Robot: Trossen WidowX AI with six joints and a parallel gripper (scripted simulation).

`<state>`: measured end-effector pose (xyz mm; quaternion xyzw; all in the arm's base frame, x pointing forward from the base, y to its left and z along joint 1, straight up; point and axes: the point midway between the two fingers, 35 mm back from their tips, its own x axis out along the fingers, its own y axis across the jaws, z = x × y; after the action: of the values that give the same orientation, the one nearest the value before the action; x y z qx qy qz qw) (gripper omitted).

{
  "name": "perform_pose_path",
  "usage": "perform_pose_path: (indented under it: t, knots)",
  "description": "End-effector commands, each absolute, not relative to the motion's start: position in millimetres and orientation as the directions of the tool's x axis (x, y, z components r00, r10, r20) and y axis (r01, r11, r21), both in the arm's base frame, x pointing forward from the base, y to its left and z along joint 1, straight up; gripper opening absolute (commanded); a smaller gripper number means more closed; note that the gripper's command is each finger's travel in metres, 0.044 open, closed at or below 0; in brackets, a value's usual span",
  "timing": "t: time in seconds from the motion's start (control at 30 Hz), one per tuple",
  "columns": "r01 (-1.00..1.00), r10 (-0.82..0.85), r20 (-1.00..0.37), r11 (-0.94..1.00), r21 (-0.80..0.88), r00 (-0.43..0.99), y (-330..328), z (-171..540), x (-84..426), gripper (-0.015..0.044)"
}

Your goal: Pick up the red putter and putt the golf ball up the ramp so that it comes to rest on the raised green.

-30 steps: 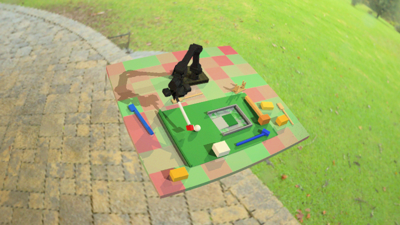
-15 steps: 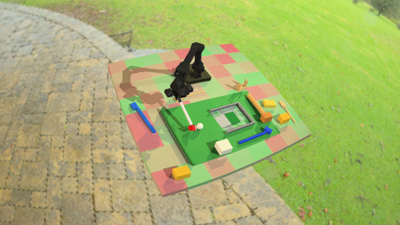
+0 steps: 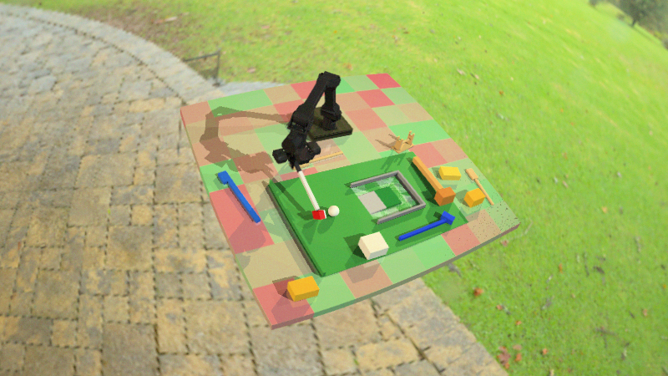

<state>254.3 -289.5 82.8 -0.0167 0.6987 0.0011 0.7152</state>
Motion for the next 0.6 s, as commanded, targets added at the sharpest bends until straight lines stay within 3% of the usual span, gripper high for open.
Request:
perform_pose_path:
  t: [0.0,0.33,0.57]
  knots:
    - [-0.023,-0.028,-0.999,0.999,-0.029,0.029,-305,84,255,0.0]
    - [-0.017,-0.022,-0.999,1.0,-0.022,0.027,-305,82,254,0.0]
    - [-0.02,-0.019,-0.999,1.0,-0.019,0.029,-218,84,259,0.0]
